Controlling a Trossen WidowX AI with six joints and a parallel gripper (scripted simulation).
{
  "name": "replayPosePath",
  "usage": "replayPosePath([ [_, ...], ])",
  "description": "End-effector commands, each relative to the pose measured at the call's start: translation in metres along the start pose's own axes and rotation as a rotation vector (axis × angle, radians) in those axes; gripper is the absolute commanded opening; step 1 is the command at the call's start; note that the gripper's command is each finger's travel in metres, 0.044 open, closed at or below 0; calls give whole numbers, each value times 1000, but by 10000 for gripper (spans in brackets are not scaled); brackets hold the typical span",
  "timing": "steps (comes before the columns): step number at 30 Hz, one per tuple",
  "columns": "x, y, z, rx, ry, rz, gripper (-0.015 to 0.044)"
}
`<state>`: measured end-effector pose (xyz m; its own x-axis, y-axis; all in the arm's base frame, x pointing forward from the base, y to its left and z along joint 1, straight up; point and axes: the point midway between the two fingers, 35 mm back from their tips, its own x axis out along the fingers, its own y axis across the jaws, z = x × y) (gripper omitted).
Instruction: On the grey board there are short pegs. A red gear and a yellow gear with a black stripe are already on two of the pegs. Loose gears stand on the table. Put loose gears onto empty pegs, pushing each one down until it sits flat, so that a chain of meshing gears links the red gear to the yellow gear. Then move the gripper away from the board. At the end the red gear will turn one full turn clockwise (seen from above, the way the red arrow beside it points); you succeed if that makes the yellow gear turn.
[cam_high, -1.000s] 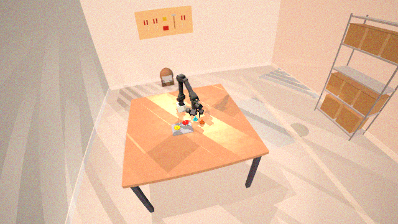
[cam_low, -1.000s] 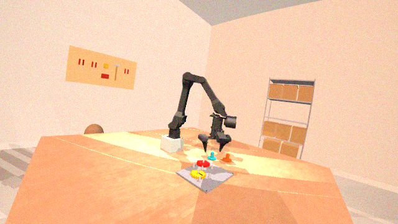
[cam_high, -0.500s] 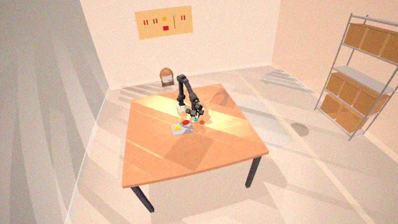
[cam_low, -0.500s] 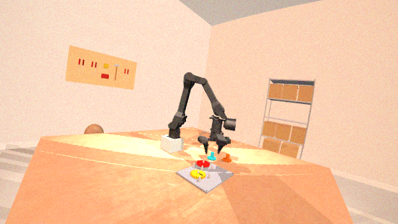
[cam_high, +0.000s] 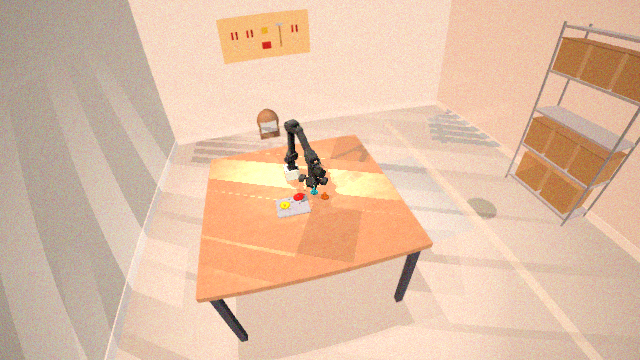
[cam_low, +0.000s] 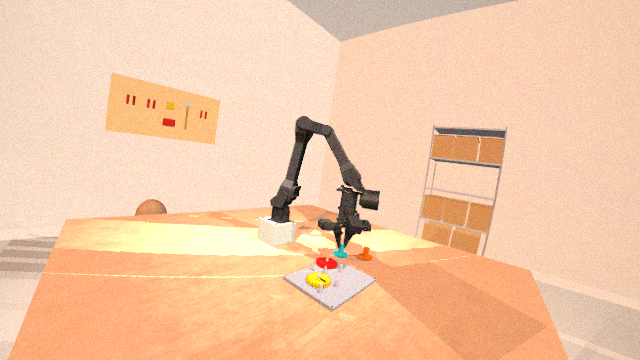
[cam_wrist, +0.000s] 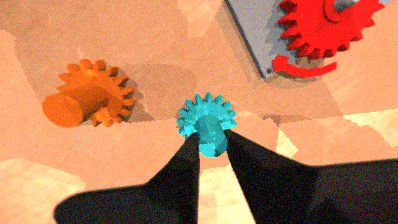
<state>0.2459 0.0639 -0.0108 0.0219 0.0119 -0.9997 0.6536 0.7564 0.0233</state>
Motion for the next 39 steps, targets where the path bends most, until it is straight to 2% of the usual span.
replayPosePath([
  [1, 0, 0, 0, 3, -3, -1, 0],
  [39, -99, 3, 7, 3, -4, 0, 0],
])
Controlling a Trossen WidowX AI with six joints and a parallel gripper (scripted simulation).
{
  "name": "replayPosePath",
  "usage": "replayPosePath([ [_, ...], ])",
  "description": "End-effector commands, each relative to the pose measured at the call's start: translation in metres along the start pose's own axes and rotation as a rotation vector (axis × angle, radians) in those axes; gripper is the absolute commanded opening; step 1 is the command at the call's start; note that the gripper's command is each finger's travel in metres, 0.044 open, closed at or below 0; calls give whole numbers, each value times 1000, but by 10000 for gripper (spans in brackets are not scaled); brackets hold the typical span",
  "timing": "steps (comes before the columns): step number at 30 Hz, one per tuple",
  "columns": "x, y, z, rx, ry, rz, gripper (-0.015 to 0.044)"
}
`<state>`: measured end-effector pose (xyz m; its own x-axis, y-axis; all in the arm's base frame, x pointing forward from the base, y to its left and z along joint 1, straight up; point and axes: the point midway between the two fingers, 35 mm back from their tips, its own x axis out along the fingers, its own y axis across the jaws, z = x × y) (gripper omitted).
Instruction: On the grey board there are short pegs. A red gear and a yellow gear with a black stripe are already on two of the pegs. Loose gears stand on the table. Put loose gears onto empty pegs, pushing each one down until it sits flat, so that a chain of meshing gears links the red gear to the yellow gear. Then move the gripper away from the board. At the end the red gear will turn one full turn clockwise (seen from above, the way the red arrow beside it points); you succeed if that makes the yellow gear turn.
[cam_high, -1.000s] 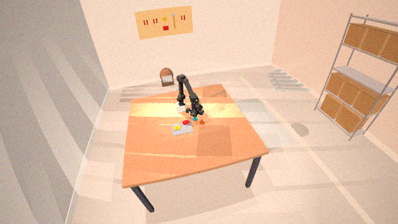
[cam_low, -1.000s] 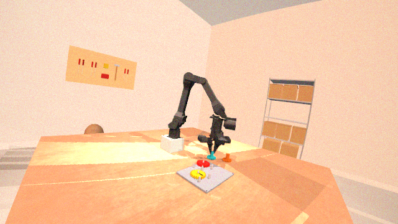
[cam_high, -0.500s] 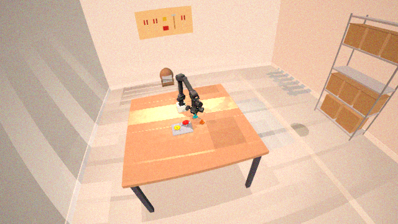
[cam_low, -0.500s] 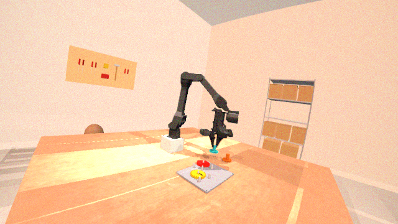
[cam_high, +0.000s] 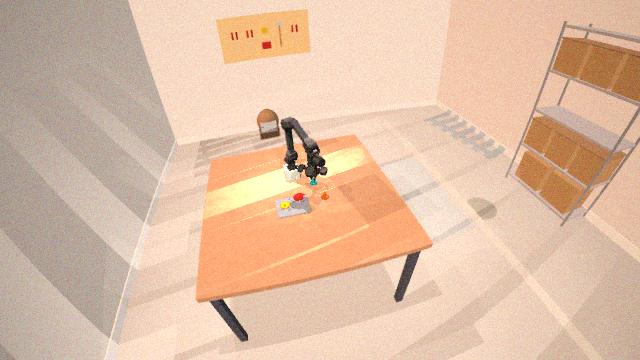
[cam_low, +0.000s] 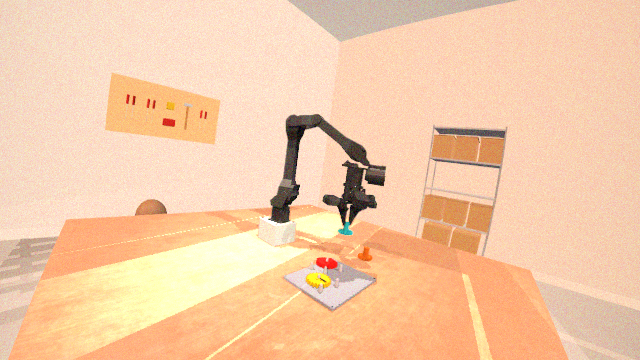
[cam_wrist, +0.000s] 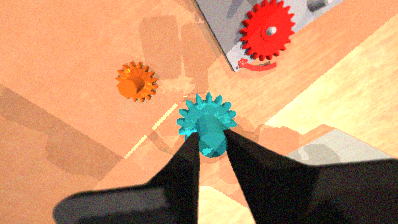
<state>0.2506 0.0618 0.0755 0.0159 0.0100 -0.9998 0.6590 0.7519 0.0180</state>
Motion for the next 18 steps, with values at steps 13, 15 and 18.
replayPosePath([
  [13, -51, -8, -3, -4, -7, 5, 0],
  [15, -57, -10, -4, -4, -7, 5, 0],
  [18, -58, -11, -5, -4, -7, 5, 0],
])
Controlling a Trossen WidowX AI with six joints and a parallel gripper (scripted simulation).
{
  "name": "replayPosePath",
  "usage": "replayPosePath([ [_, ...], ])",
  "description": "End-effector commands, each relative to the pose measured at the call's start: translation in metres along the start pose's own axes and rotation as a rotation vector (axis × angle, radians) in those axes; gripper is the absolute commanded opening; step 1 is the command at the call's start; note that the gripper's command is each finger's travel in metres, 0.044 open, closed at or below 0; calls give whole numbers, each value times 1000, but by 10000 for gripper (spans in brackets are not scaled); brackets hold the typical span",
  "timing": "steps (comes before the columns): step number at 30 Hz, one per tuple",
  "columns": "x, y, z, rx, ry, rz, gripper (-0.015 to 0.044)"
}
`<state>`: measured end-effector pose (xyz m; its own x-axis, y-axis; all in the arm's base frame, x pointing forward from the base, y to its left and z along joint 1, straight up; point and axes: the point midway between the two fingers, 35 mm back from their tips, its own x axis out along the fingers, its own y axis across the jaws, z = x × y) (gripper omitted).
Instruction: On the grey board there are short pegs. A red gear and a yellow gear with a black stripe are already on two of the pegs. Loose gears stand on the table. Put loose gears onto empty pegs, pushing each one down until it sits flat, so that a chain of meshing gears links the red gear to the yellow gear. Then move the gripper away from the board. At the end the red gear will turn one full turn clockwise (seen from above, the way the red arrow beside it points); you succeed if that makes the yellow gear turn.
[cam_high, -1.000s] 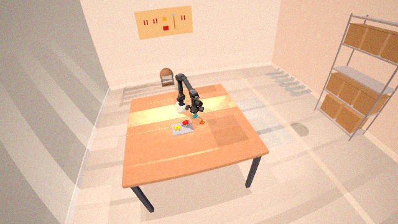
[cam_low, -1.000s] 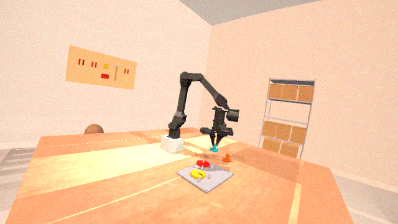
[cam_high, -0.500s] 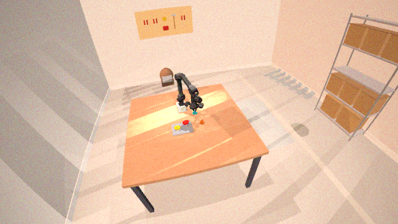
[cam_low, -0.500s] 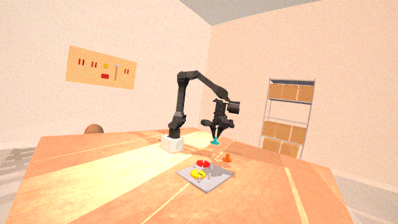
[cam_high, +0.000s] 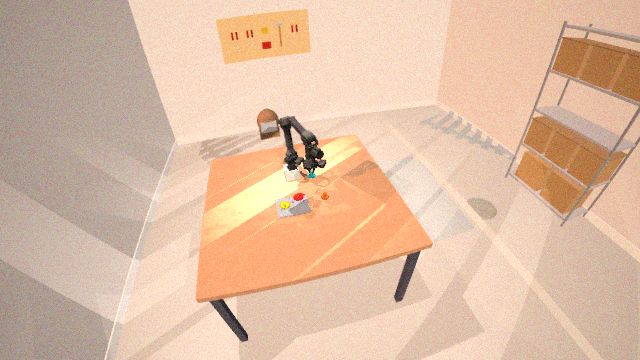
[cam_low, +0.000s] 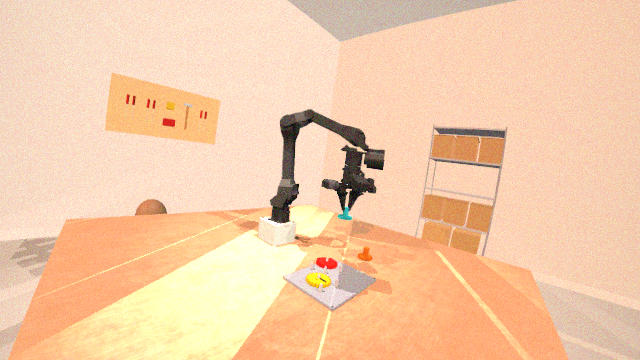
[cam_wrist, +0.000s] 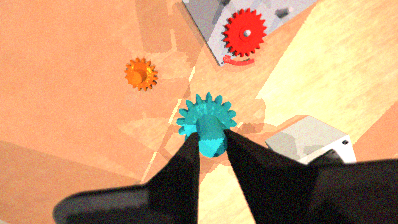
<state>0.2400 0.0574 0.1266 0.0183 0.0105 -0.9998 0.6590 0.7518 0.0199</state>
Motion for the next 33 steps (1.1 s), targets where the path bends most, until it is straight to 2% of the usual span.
replayPosePath([
  [1, -7, -1, 0, -3, -6, 3, 0],
  [33, 22, -26, 51, 42, 4, -3, 0],
])
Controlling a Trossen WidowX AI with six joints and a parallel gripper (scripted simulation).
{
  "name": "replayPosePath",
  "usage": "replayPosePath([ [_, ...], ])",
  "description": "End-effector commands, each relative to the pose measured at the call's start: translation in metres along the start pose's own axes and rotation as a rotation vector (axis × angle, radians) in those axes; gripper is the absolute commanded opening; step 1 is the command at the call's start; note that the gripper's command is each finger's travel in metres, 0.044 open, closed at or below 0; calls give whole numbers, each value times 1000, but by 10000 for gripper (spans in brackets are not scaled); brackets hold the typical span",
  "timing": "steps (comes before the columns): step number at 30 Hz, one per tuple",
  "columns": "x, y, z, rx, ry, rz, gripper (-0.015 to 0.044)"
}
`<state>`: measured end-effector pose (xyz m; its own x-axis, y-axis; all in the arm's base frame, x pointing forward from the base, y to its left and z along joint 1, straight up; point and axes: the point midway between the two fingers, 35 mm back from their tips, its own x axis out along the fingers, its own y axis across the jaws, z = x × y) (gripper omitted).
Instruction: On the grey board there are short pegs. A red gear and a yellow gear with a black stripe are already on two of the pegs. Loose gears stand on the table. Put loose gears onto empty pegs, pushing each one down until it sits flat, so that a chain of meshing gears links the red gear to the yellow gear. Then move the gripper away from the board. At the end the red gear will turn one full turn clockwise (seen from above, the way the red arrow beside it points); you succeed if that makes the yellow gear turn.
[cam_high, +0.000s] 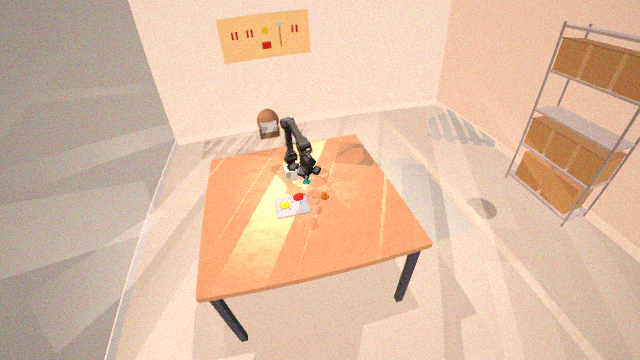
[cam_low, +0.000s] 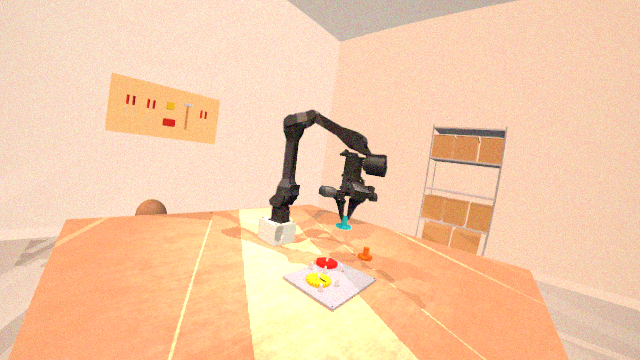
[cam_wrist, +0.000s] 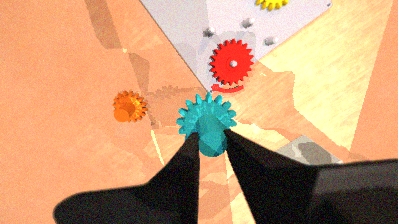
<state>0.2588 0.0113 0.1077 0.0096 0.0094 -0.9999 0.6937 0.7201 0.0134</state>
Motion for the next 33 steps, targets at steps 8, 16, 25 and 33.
replayPosePath([
  [8, 12, -11, 22, -12, -5, 4, 0],
  [16, 20, -20, 36, -16, -8, 5, 0],
  [25, 30, -31, 49, -4, -8, 10, 0],
  [33, 38, -43, 63, -18, -13, 8, 0],
])
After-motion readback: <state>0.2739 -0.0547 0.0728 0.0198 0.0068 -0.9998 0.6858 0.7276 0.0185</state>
